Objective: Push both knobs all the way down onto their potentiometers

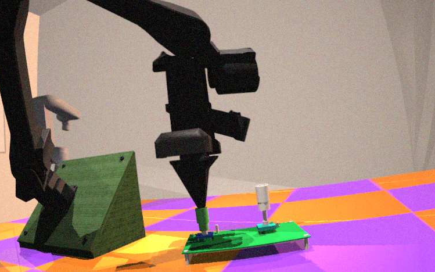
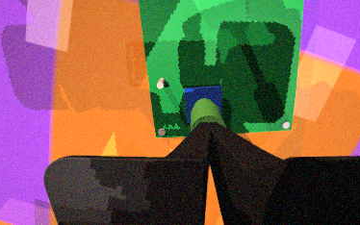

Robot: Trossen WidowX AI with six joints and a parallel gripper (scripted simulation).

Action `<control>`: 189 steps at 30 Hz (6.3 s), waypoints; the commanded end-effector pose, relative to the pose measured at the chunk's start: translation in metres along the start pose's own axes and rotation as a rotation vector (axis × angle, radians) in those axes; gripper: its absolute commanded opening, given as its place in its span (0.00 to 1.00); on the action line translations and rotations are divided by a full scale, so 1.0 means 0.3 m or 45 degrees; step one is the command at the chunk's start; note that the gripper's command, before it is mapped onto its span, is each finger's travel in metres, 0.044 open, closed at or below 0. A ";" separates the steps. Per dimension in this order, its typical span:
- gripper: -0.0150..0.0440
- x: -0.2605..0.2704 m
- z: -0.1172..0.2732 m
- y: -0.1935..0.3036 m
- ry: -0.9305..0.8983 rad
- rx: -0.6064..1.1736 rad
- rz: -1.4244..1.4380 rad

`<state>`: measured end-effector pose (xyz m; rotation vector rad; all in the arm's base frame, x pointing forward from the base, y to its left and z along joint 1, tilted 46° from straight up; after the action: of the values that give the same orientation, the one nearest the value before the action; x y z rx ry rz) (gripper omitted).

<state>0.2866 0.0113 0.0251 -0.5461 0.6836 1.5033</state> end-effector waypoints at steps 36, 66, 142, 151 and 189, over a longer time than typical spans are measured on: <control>0.25 -0.002 0.004 -0.001 0.004 0.006 -0.001; 0.25 0.028 0.191 -0.241 0.003 0.003 -0.001; 0.25 0.035 0.066 -0.286 0.003 0.002 -0.005; 0.25 0.035 0.074 -0.286 0.003 0.002 -0.005; 0.25 0.034 0.035 -0.286 0.003 0.002 -0.005</control>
<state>0.3721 0.0321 0.0227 -0.5513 0.6762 1.5061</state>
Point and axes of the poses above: the point midway between the two fingers, 35 mm back from their tips, its own z axis back along the fingers, its own x axis across the jaws, y = z × x, the point moved 3 cm from there along z, back along the fingers, and after that the axes turned 8 degrees about -z, right-handed, at the moved point
